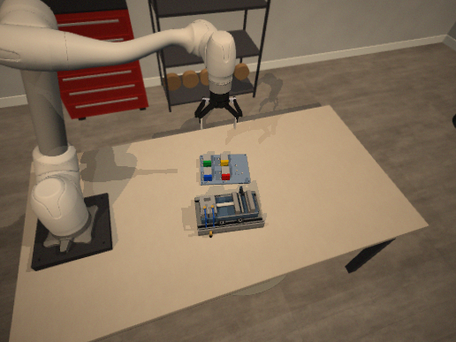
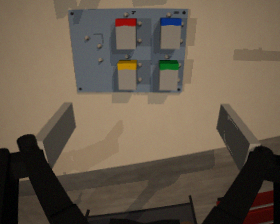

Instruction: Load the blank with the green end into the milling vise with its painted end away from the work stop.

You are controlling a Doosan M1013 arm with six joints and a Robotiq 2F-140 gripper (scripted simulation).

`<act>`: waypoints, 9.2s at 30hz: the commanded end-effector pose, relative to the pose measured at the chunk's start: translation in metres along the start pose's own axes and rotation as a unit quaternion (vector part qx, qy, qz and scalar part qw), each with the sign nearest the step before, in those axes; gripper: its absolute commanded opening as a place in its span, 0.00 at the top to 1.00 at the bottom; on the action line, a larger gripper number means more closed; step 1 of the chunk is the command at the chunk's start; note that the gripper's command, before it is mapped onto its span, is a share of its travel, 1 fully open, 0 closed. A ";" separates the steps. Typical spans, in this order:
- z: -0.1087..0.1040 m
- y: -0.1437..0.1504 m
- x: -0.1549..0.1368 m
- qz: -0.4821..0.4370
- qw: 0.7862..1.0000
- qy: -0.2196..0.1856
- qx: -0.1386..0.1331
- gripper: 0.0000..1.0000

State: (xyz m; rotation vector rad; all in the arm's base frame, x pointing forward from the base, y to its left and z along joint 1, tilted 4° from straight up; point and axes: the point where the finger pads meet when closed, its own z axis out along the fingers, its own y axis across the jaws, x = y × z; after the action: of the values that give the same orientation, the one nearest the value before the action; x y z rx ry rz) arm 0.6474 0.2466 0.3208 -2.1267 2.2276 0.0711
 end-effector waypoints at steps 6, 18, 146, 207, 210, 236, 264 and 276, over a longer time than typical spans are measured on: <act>-0.004 0.007 0.011 0.000 1.000 0.000 0.000 0.00; -0.005 0.010 0.015 0.000 1.000 0.000 0.000 0.00; -0.001 0.014 -0.013 0.000 1.000 0.000 0.000 0.00; -0.001 0.014 -0.013 0.000 1.000 0.000 0.000 0.00; -0.001 0.014 -0.013 0.000 1.000 0.000 0.000 0.00; 0.043 0.011 -0.011 0.000 1.000 0.000 0.000 0.00; 0.034 0.012 -0.011 0.000 1.000 0.000 0.000 0.00; 0.030 0.011 -0.023 0.000 1.000 0.000 0.000 0.00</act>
State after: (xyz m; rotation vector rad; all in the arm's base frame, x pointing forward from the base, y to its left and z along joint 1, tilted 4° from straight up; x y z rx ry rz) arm 0.6373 0.2702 0.2917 -2.1264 2.2275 0.0711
